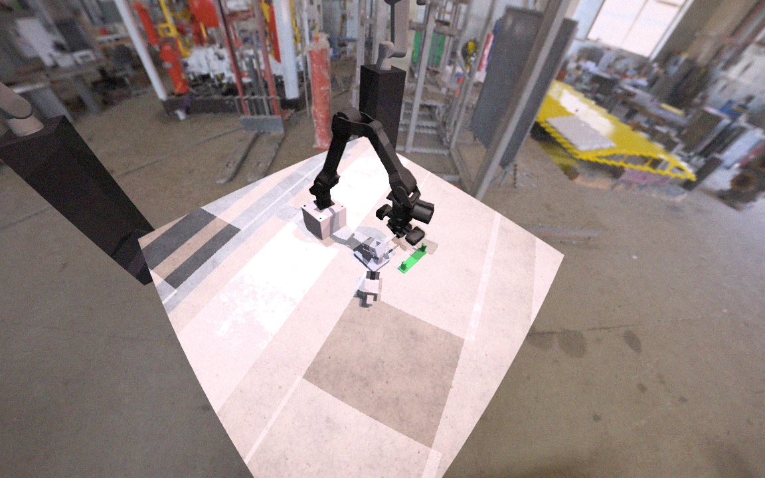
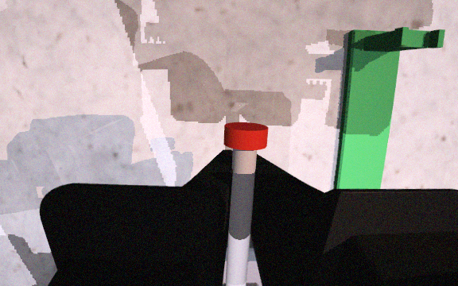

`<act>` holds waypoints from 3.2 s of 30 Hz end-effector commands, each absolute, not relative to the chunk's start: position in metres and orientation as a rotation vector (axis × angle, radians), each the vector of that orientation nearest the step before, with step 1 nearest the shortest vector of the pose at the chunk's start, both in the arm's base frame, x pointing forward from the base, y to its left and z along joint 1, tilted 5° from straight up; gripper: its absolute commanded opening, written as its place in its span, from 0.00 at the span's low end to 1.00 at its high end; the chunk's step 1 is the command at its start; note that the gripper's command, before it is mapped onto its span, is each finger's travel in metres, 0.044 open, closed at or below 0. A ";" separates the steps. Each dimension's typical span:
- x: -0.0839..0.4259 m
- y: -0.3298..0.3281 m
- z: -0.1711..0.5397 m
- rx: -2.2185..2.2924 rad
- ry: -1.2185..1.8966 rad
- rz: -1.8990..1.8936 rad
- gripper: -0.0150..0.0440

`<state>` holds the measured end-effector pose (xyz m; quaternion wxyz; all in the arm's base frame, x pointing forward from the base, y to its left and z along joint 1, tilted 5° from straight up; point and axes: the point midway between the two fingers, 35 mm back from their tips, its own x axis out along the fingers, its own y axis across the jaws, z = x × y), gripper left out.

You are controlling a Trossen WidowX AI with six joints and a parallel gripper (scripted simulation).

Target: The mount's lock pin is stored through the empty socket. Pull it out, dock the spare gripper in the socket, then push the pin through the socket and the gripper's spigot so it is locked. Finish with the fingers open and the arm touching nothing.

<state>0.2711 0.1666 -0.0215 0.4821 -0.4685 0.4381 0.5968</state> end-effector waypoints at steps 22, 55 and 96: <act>0.272 0.184 -0.019 -1.132 1.079 1.460 0.25; 0.269 0.204 -0.016 -1.125 1.100 1.473 0.25; 0.265 0.222 -0.004 -1.122 1.125 1.487 0.25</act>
